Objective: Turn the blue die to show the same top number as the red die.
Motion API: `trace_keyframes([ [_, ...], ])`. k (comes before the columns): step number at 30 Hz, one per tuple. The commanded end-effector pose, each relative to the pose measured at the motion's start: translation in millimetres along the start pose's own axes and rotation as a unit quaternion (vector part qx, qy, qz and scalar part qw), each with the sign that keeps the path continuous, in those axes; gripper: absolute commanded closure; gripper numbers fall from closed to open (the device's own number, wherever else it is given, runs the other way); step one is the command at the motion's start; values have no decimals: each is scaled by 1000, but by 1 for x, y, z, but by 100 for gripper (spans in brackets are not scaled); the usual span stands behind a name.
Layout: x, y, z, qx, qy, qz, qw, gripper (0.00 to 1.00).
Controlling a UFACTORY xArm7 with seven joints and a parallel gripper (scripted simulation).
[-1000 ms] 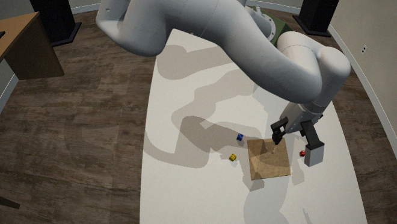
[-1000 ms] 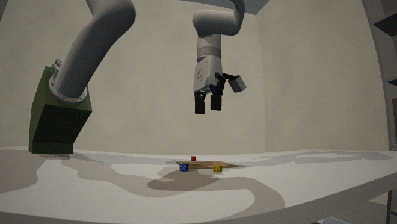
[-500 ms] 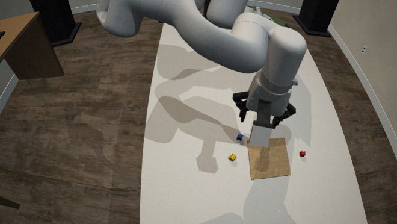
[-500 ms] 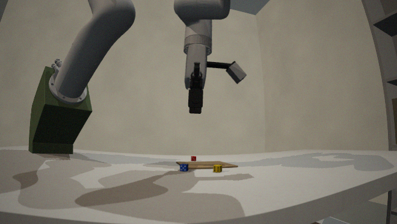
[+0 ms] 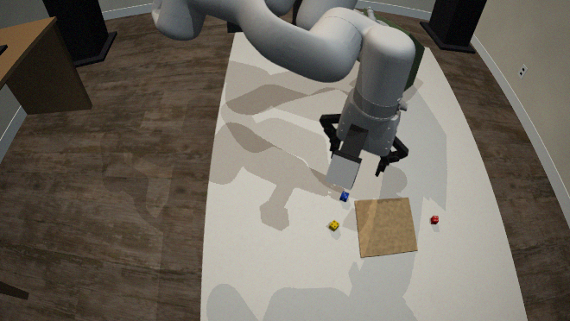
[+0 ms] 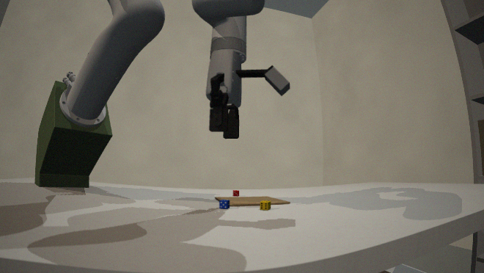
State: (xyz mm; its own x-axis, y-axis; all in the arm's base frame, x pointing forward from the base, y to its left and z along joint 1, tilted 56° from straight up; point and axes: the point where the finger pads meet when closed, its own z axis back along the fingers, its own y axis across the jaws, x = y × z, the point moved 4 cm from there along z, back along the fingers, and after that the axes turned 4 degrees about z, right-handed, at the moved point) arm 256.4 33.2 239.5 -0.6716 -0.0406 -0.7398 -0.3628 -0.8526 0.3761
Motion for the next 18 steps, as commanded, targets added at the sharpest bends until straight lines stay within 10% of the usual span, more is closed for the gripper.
trace_keyframes([
  [1, 0, 0, 1, -1, 1, -1, 1000, 0],
  [18, 0, 0, 0, -1, 1, 29, 1000, 0],
])
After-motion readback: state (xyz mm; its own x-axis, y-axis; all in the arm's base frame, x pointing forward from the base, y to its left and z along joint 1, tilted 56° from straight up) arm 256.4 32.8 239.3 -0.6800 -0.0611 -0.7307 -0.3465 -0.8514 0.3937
